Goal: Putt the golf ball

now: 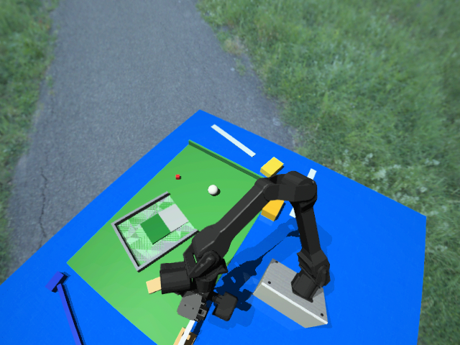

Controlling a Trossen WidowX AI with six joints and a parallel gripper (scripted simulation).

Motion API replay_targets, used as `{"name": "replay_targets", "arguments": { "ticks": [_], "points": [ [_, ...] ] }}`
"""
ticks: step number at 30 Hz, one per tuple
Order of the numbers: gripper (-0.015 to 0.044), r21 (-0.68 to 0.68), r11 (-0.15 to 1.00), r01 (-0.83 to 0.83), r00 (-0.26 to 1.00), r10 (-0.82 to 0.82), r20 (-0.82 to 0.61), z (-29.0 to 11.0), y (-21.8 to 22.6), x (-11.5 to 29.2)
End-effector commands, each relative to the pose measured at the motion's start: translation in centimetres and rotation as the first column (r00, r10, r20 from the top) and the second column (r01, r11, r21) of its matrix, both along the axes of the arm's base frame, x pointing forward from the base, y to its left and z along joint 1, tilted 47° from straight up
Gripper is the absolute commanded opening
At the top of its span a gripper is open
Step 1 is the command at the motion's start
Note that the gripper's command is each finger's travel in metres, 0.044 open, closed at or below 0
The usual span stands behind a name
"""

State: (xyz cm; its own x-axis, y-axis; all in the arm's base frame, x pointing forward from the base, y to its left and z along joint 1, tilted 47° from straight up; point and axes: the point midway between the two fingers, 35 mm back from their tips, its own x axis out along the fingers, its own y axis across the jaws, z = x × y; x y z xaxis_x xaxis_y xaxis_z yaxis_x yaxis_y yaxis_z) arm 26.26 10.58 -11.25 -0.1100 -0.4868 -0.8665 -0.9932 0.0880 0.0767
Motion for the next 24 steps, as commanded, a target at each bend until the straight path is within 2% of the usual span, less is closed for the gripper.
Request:
{"name": "replay_targets", "arguments": {
  "ticks": [1,16,24],
  "points": [
    [0.044,-0.015,1.0,-0.025,1.0,0.025,-0.009,0.0,-0.2,-0.1],
    [0.044,-0.017,1.0,-0.025,1.0,0.025,-0.009,-3.1,-3.4,-0.5],
    [0.044,-0.017,1.0,-0.025,1.0,0.025,-0.009,-3.3,-3.7,-0.5]
  ]
}}
